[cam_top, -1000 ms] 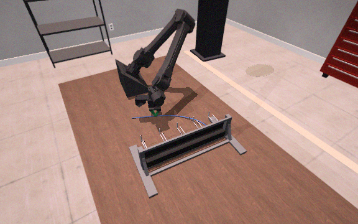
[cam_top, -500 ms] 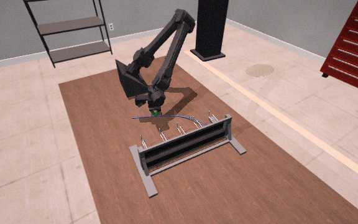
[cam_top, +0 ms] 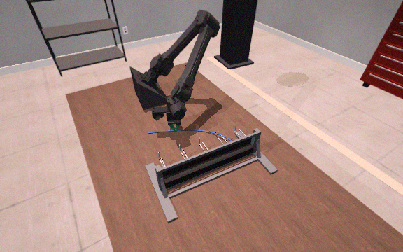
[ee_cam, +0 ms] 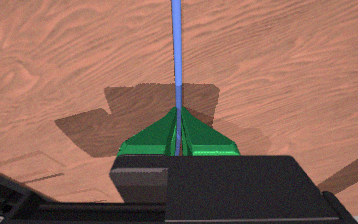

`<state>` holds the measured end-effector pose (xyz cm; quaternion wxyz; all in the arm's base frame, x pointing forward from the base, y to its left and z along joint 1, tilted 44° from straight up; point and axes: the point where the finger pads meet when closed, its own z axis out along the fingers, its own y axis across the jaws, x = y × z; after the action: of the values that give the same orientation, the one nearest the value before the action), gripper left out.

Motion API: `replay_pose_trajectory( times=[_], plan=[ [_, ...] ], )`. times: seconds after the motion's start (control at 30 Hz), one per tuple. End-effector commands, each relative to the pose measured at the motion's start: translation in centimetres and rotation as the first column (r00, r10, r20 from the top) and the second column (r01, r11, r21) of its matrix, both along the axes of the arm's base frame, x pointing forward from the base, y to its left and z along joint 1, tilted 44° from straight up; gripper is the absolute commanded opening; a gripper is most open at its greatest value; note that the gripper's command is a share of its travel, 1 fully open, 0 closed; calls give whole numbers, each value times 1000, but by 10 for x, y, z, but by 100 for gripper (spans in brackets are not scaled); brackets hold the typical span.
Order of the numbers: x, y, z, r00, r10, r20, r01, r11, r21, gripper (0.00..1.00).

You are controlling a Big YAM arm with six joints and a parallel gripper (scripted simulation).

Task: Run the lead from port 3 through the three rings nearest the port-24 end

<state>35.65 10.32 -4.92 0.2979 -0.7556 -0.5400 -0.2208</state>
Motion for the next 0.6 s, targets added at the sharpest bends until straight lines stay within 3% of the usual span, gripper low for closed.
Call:
replay_pose_trajectory(
  times=[0.0, 0.57],
  plan=[
    [1, 2, -3, 1000, -2, -2, 2, 1000, 3, 0],
    [3, -5, 4, 1000, -8, 4, 8, 1000, 3, 0]
  ],
)
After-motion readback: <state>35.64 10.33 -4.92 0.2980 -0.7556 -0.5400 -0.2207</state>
